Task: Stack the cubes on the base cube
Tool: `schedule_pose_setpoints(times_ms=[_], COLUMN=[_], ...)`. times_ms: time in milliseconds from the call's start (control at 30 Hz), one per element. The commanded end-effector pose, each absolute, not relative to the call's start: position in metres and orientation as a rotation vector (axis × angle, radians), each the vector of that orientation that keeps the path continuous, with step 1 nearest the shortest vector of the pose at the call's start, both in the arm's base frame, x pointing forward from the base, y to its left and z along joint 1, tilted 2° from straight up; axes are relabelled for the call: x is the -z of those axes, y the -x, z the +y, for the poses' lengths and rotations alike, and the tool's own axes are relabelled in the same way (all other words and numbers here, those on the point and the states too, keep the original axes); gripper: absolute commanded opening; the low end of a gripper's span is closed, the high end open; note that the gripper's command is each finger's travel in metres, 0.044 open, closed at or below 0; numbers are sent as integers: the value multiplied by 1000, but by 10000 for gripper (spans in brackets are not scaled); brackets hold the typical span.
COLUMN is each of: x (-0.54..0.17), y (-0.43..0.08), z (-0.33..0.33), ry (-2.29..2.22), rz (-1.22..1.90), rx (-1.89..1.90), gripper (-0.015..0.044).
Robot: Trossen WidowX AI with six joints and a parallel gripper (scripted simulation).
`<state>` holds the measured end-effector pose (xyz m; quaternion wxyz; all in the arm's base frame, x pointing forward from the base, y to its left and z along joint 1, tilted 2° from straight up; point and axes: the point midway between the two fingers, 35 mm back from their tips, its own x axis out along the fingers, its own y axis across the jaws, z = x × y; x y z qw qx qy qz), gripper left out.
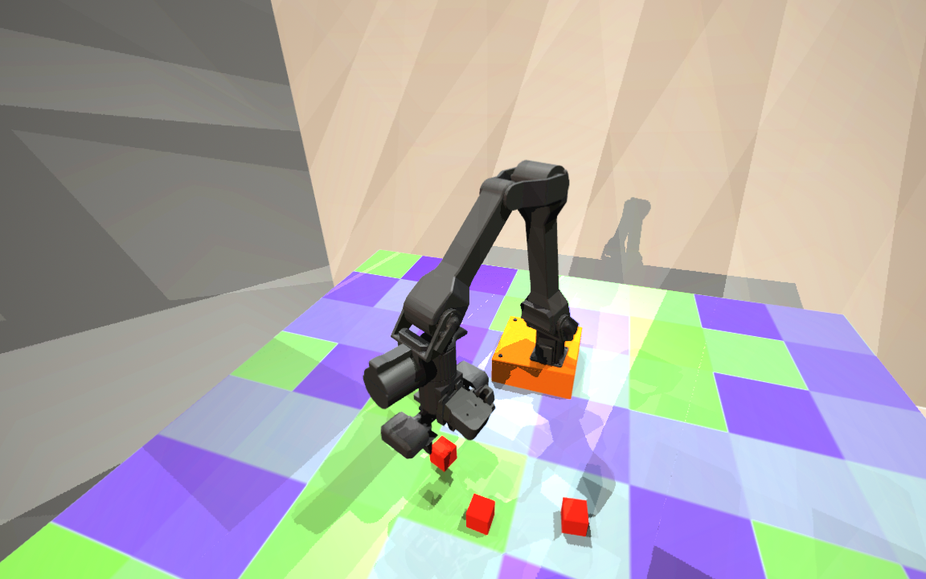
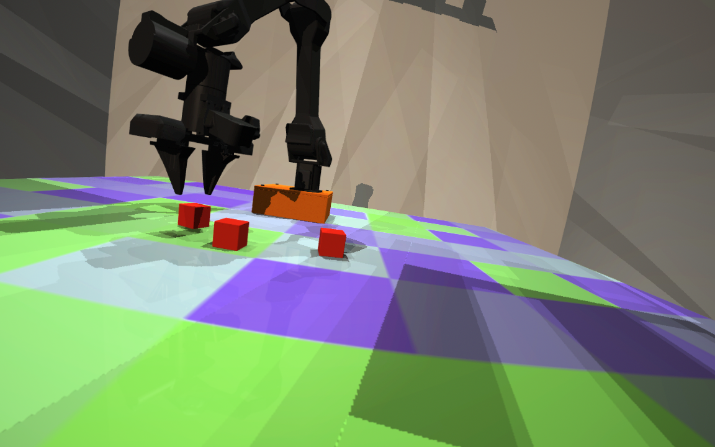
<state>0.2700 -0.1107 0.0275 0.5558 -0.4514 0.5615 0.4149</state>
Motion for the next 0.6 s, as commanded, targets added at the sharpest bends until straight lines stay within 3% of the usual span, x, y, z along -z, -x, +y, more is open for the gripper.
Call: schedule_pose_setpoints(times_ms=[0,533,567], x=[-18,5,5], y=[-268,-268,-268], z=[-110,-110,-110], ry=[1056,1056,1056], rz=[1328,1328,1328], rx=[-996,-996,-996], gripper=[265,265,239])
